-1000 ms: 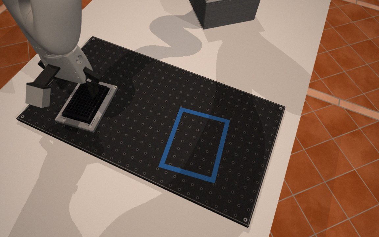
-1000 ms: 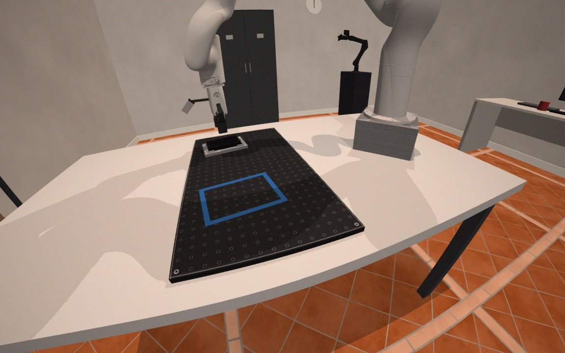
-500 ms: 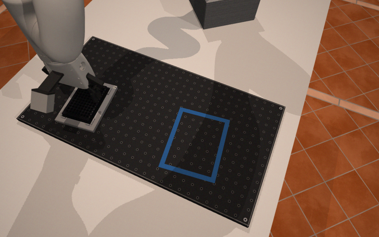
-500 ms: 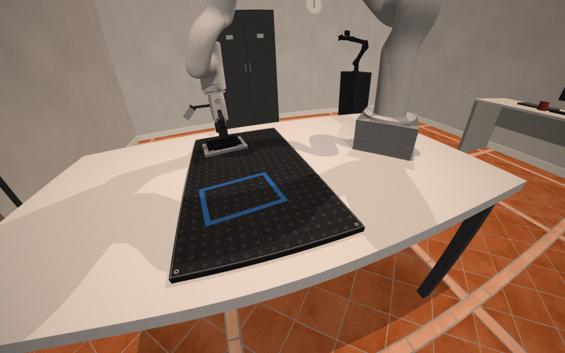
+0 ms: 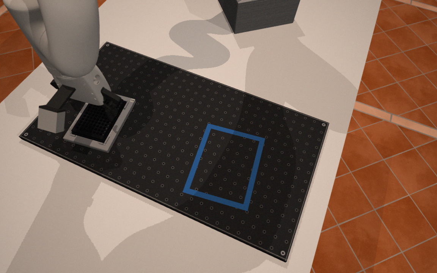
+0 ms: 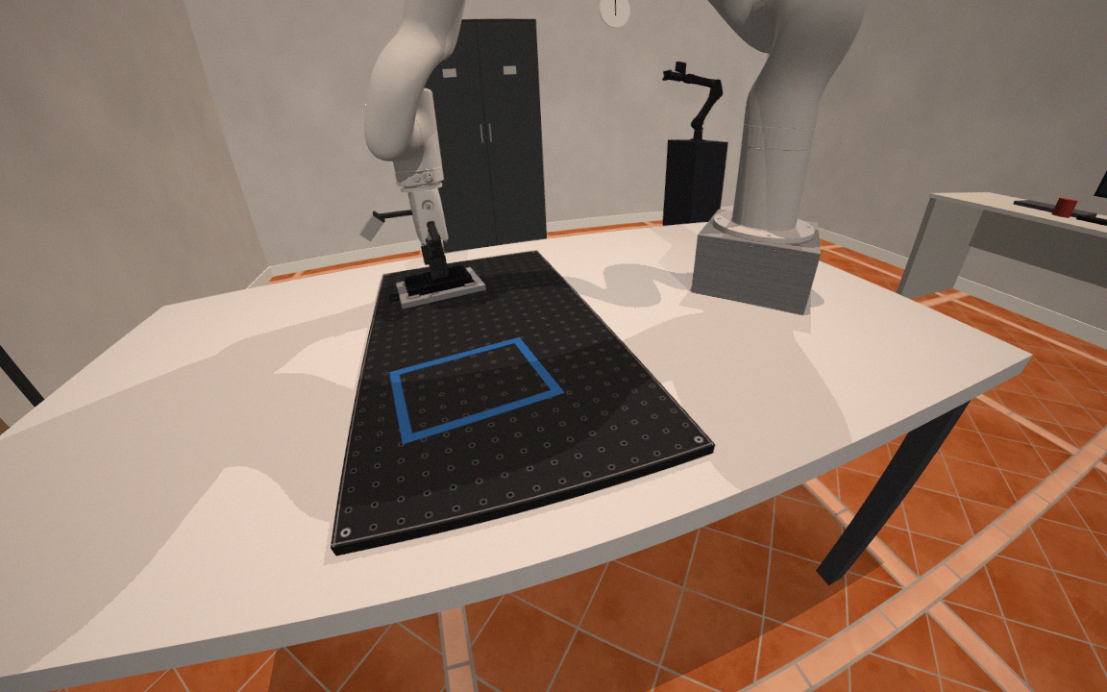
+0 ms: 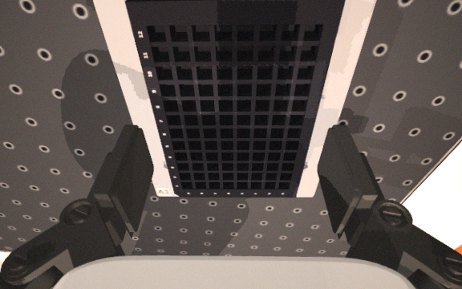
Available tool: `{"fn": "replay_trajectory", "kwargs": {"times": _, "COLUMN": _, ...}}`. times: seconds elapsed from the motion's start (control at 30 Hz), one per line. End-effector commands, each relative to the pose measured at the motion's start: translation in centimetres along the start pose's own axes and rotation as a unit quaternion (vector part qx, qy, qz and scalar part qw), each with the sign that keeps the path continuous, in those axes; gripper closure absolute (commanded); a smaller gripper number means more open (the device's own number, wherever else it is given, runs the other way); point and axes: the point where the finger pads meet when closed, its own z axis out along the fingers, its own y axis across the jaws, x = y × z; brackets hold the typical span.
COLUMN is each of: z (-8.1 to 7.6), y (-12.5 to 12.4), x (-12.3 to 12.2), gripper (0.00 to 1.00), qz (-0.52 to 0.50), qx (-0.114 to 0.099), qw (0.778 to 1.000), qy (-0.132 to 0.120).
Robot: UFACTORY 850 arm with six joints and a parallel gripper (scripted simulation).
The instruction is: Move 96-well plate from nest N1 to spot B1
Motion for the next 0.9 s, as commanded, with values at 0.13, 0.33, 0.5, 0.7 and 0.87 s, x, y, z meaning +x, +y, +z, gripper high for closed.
{"fn": "replay_trajectory", "kwargs": {"times": 0.13, "z": 0.0, "y": 0.0, "x": 0.1, "gripper": 0.00, "qz": 0.000, "qx": 0.000, "qw": 1.000, "qy": 0.001}}
{"fn": "replay_trajectory", "kwargs": {"times": 0.33, "z": 0.4, "y": 0.0, "x": 0.1, "gripper": 0.00, "qz": 0.000, "qx": 0.000, "qw": 1.000, "qy": 0.001}}
{"fn": "replay_trajectory", "kwargs": {"times": 0.5, "z": 0.7, "y": 0.0, "x": 0.1, "gripper": 0.00, "qz": 0.000, "qx": 0.000, "qw": 1.000, "qy": 0.001}}
{"fn": "replay_trajectory", "kwargs": {"times": 0.7, "z": 1.0, "y": 0.0, "x": 0.1, "gripper": 0.00, "qz": 0.000, "qx": 0.000, "qw": 1.000, "qy": 0.001}}
{"fn": "replay_trajectory", "kwargs": {"times": 0.87, "z": 1.3, "y": 0.0, "x": 0.1, "gripper": 0.00, "qz": 0.000, "qx": 0.000, "qw": 1.000, "qy": 0.001}}
